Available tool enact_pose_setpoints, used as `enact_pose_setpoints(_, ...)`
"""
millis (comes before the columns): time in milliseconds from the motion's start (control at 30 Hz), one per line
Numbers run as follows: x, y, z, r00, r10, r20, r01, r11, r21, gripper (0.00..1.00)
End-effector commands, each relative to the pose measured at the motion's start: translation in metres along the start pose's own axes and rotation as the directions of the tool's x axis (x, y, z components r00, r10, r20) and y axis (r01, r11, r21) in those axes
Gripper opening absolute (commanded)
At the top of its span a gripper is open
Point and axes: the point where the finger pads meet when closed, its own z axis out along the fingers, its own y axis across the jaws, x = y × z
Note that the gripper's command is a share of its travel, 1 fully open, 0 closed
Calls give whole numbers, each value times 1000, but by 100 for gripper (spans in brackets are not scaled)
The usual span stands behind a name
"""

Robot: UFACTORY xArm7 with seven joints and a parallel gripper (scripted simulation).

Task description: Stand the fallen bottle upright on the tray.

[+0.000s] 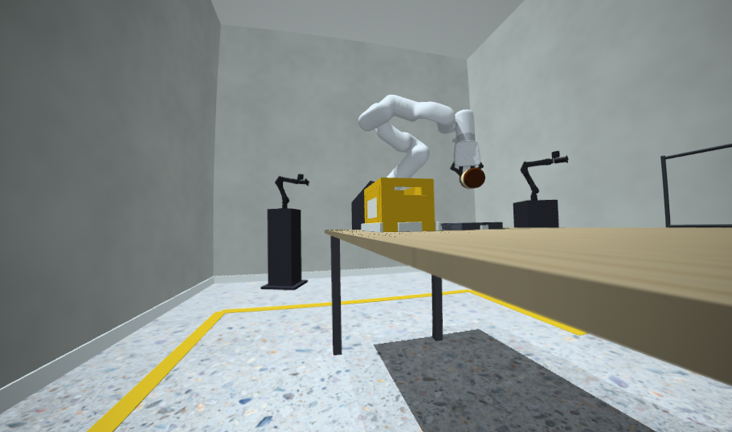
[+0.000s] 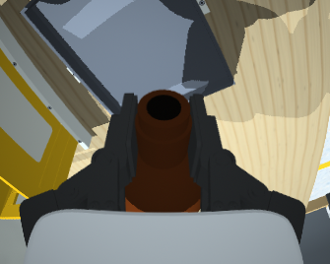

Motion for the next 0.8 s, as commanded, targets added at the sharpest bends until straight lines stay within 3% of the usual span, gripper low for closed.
enact_pose_setpoints(0,-1,1,-1,997,-74,2,74,997,-3,0)
enact_pose_setpoints(767,-1,1,-1,994,-106,2,106,994,-3,0)
